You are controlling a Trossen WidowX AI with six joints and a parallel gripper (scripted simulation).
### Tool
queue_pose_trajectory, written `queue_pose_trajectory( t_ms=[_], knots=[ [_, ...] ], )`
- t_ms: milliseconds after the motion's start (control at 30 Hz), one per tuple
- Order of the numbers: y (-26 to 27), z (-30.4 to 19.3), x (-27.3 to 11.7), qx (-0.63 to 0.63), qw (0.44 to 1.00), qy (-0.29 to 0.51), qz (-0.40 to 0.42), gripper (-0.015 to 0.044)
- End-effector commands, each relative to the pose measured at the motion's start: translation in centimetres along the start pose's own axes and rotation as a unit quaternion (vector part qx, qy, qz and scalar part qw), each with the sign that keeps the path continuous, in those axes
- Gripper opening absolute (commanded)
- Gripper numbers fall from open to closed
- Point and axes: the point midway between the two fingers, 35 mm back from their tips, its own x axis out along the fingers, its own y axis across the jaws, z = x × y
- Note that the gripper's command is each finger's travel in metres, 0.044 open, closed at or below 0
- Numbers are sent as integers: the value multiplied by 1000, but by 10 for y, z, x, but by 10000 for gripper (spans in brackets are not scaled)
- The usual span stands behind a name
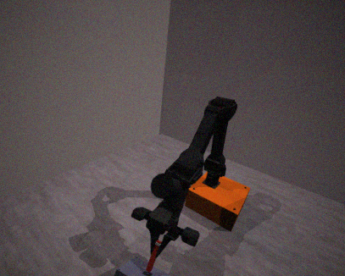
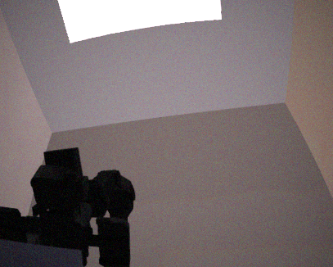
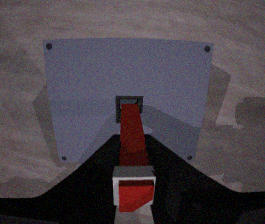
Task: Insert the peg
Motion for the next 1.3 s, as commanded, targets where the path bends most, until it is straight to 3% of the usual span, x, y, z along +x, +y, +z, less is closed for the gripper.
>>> queue_pose_trajectory(
  t_ms=[0, 1267],
  knots=[
    [0, -1, 1, 0, 1000, 1, 0, 0],
    [0, -3, 23, 0, 1000, 1, 0, 0]
  ],
)
